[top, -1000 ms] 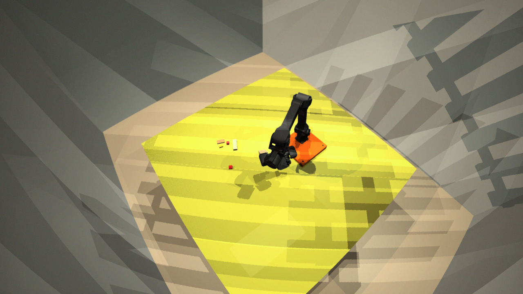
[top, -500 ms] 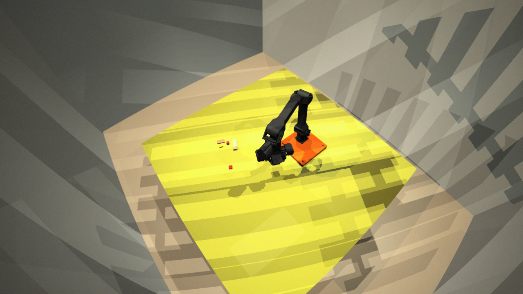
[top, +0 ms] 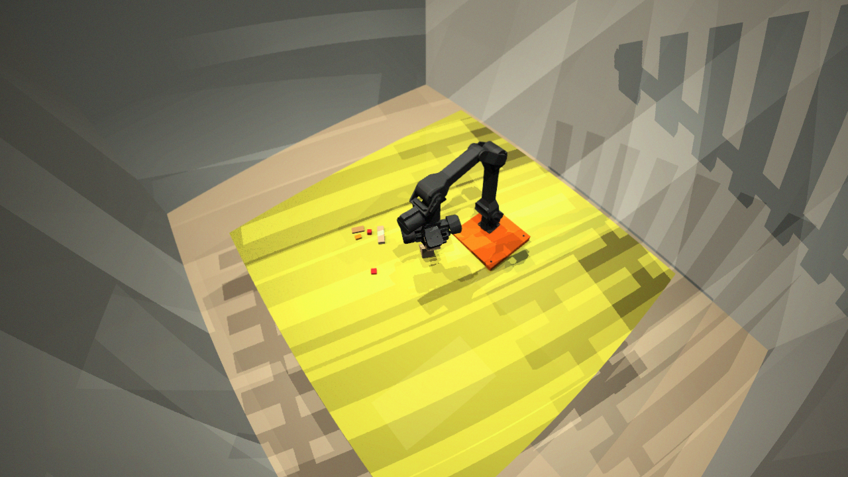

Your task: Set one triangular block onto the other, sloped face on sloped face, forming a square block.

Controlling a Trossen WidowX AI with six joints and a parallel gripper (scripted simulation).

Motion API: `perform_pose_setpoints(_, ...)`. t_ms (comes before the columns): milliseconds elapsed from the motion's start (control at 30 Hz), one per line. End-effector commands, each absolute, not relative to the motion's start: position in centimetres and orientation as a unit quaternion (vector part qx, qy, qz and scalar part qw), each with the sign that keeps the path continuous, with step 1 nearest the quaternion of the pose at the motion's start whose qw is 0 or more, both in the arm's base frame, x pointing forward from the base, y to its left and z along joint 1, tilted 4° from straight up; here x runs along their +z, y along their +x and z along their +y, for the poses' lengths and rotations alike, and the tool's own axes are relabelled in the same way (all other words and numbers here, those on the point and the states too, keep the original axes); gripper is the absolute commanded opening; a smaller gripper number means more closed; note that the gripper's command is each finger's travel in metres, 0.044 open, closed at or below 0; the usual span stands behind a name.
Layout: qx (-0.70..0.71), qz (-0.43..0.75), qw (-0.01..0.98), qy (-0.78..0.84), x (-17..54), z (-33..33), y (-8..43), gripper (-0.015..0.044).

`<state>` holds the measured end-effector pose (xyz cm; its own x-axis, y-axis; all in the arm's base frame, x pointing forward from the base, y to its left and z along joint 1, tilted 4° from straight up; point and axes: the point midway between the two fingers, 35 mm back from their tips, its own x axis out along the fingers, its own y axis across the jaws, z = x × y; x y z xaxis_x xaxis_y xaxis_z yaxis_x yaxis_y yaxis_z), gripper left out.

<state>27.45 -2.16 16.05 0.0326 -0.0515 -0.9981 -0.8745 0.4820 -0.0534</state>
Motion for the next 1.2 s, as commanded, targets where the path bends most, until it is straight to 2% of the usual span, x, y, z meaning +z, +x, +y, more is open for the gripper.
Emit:
perform_pose_setpoints(0, 0.338, 0.605, 0.611, -0.382, 16.9, -3.8, 27.0, 0.0)
perform_pose_setpoints(767, 0.334, 0.609, 0.608, -0.386, 20.0, -12.8, 22.0, 0.0)
perform_pose_setpoints(1167, 0.335, 0.608, 0.608, -0.385, 16.8, -12.2, 22.9, 0.0)
